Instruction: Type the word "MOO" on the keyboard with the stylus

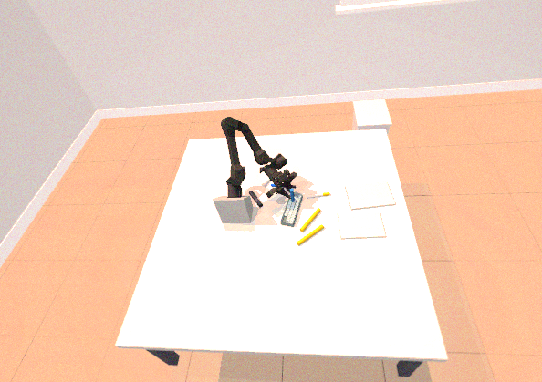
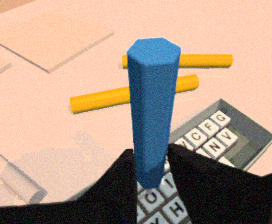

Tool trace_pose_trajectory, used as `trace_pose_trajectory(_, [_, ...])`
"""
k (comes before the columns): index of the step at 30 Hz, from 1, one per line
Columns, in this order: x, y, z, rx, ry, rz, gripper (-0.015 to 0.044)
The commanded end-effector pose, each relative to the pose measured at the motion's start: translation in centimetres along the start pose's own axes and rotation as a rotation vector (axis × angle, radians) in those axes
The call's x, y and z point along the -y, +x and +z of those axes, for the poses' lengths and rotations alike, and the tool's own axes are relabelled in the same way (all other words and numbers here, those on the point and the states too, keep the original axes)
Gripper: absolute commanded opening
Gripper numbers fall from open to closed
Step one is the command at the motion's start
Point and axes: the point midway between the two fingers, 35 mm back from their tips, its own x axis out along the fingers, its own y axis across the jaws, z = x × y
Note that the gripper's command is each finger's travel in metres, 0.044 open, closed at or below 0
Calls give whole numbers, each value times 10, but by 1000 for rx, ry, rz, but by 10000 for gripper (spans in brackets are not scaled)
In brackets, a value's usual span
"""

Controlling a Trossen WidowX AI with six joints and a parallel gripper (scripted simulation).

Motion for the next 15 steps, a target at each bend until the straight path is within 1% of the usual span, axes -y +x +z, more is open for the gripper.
trace_pose_trajectory(1, [-1,-6,11,0,0,1,81])
trace_pose_trajectory(6, [0,-14,24,2,-1,2,81])
trace_pose_trajectory(15, [-1,-13,23,5,4,4,81])
